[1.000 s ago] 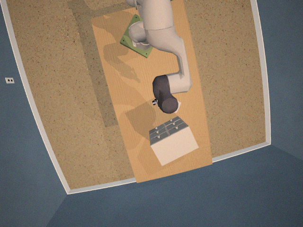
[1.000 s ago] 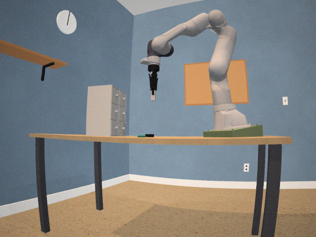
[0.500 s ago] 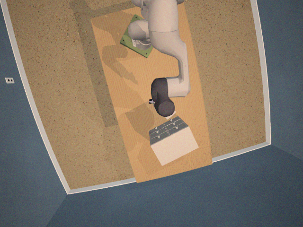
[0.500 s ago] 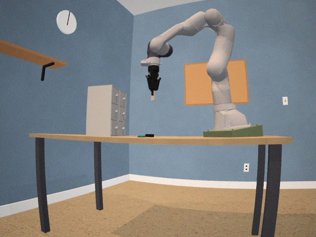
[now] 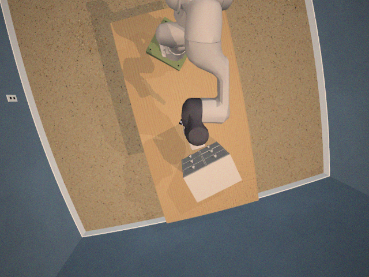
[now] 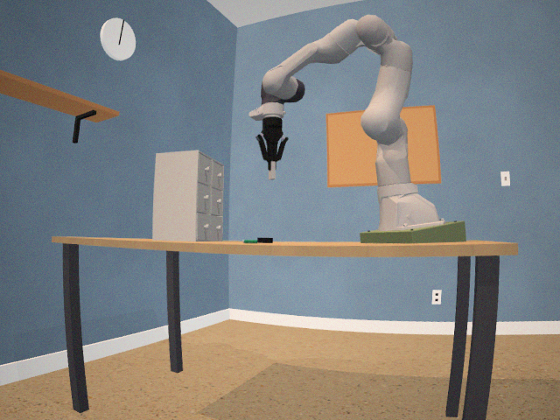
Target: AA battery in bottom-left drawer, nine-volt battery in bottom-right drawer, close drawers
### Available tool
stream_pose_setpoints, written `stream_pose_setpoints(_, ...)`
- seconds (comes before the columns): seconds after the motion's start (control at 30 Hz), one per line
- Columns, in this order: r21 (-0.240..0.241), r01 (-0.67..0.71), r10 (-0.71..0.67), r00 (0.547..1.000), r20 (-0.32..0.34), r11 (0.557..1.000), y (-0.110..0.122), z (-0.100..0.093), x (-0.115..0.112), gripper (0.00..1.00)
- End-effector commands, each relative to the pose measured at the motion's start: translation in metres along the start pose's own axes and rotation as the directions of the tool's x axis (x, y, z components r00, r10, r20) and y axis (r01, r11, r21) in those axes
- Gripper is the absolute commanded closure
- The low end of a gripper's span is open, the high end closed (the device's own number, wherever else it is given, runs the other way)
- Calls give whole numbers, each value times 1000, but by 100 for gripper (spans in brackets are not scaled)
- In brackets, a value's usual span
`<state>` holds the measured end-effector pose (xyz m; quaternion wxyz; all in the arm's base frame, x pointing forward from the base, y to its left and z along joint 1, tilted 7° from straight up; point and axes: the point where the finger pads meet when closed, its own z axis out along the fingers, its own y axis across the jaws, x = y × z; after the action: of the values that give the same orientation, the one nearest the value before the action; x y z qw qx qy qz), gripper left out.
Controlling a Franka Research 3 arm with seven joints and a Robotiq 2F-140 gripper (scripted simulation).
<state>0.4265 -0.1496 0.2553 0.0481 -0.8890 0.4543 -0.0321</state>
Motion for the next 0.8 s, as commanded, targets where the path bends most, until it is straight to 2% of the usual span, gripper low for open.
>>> stream_pose_setpoints(0.0,2,-233,233,973,5,973,1,0,2,100)
stream_pose_setpoints(0.03,2,-233,233,973,5,973,1,0,2,100)
stream_pose_setpoints(0.07,0,-325,325,946,4,946,4,0,8,100)
stream_pose_setpoints(0.13,0,-380,380,925,5,925,4,0,8,100)
stream_pose_setpoints(0.2,0,-380,380,925,5,925,4,0,8,100)
stream_pose_setpoints(0.23,-1,-461,461,888,4,888,7,0,14,100)
stream_pose_setpoints(0.3,-1,-515,515,857,4,857,7,0,14,100)
stream_pose_setpoints(0.4,-1,-520,520,854,5,854,7,0,14,100)
stream_pose_setpoints(0.43,-1,-605,605,796,4,796,10,0,21,100)
stream_pose_setpoints(0.5,-2,-649,649,761,4,761,10,0,21,100)
stream_pose_setpoints(0.57,-2,-649,649,761,4,761,10,0,21,100)
stream_pose_setpoints(0.6,-2,-714,714,700,3,700,14,1,27,100)
stream_pose_setpoints(0.67,-2,-756,756,655,4,655,14,1,27,100)
stream_pose_setpoints(0.77,-3,-761,761,649,4,649,14,1,27,100)
